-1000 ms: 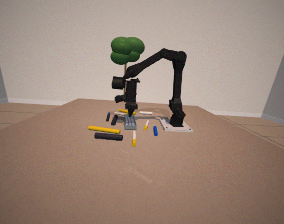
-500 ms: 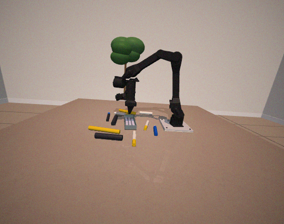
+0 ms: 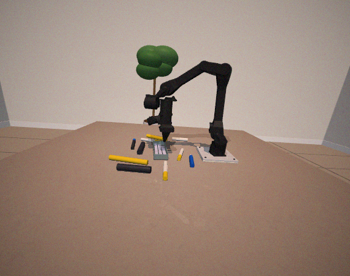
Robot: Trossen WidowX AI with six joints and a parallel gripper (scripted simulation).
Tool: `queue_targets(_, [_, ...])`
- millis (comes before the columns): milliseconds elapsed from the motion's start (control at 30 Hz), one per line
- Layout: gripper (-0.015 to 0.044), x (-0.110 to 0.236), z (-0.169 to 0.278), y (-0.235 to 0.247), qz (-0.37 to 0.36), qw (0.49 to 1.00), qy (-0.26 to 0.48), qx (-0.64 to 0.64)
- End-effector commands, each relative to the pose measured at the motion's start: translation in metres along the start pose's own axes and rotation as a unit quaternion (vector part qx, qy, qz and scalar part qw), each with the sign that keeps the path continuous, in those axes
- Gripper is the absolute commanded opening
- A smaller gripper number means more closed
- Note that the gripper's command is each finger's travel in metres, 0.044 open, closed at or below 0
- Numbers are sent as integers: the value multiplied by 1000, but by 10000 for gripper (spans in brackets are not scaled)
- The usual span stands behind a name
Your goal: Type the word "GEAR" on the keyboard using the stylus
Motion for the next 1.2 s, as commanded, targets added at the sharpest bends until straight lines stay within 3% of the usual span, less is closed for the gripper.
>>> queue_targets(0, [0, 0, 4, 3, 1, 1000, -1, -3])
queue_targets(200, [0, 0, 4, 5, 1, 1000, -1, -3])
queue_targets(433, [0, 0, -2, 72, -2, 1000, -1, -3])
queue_targets(867, [0, 0, -1, 74, -2, 1000, -1, -3])
queue_targets(1067, [0, 57, -2, 73, -2, 1000, -1, -3])
queue_targets(1167, [0, 60, -1, 73, -2, 1000, -1, -3])
Point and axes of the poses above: the point midway between the two fingers, 35 mm back from their tips, its own x axis back along the fingers, its own y axis across the jaws, z = x × y, the point moved 3 cm from there along x, back along the fingers, and after that the axes turned 4 degrees about x, right-handed, at the moved point
